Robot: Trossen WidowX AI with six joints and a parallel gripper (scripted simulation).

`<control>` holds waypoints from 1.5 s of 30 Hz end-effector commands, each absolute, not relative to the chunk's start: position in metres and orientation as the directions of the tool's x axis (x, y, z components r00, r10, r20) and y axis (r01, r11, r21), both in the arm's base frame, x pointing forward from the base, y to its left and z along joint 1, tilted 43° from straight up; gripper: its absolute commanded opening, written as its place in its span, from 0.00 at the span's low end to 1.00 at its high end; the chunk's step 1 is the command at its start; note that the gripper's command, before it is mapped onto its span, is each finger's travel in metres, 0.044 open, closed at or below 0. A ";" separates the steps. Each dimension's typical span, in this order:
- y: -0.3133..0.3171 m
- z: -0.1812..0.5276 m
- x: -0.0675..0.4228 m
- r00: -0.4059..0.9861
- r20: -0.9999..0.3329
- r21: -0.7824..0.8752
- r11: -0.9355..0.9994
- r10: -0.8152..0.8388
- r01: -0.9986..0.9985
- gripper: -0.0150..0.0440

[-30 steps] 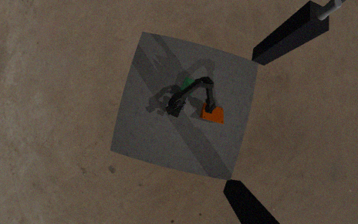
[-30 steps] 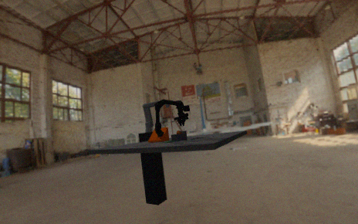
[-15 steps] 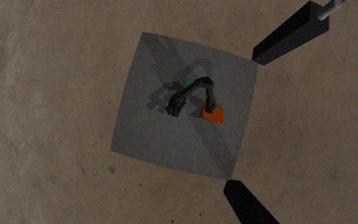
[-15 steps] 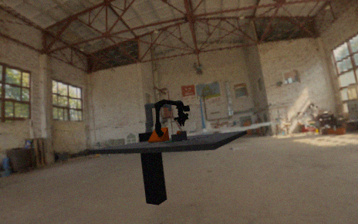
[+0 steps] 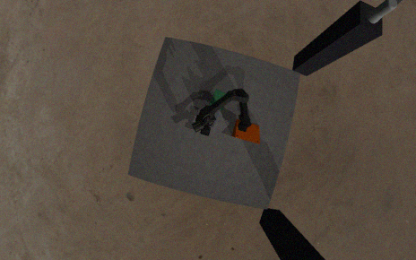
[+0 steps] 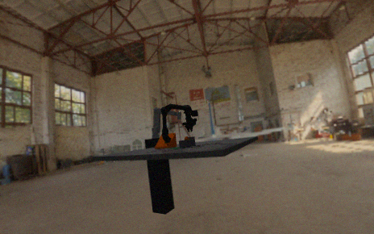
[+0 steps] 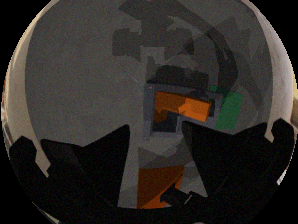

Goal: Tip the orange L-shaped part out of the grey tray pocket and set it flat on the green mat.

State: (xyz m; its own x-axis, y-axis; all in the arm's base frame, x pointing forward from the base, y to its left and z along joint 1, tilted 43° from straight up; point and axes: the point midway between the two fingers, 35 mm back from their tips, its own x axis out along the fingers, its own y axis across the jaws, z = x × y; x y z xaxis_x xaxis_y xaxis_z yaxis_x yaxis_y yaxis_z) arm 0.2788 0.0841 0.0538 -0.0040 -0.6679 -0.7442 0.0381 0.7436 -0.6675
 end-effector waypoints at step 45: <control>0.006 0.075 0.274 -0.017 -0.736 -0.114 0.149 -0.676 -0.982 0.73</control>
State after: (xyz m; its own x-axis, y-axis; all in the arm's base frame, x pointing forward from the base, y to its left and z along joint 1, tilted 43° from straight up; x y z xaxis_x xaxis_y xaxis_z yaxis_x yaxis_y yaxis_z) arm 0.2746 0.0105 0.0792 -0.0146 -0.6729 -0.7396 -0.9810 0.1526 -0.1194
